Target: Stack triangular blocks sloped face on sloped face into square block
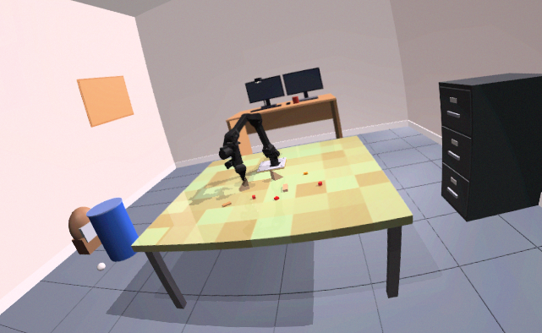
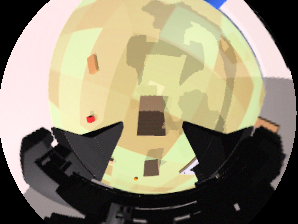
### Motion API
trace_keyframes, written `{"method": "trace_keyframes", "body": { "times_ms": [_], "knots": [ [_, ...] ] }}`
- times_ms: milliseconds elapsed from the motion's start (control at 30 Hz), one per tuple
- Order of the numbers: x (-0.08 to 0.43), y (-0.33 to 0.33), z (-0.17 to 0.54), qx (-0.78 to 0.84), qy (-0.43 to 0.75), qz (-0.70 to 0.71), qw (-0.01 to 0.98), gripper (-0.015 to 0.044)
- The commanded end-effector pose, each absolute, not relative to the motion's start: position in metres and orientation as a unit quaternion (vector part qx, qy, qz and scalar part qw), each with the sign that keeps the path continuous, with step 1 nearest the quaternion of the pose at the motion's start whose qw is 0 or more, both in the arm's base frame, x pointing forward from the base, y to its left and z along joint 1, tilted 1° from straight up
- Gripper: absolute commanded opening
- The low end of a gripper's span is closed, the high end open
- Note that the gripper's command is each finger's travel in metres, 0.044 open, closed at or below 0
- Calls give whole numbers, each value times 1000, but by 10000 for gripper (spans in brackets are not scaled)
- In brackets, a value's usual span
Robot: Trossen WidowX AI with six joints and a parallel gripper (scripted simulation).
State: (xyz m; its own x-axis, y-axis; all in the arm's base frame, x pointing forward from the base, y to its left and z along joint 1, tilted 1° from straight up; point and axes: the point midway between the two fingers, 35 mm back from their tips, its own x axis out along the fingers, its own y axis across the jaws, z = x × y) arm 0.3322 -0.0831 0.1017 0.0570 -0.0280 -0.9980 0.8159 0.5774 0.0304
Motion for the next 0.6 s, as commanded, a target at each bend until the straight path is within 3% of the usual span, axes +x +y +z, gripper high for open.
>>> {"method": "trace_keyframes", "body": {
  "times_ms": [0, 567],
  "knots": [
    [333, -82, 91, 327, 609, -324, 646, 440],
    [334, -81, 63, 327, 609, -324, 646, 440]
  ]
}}
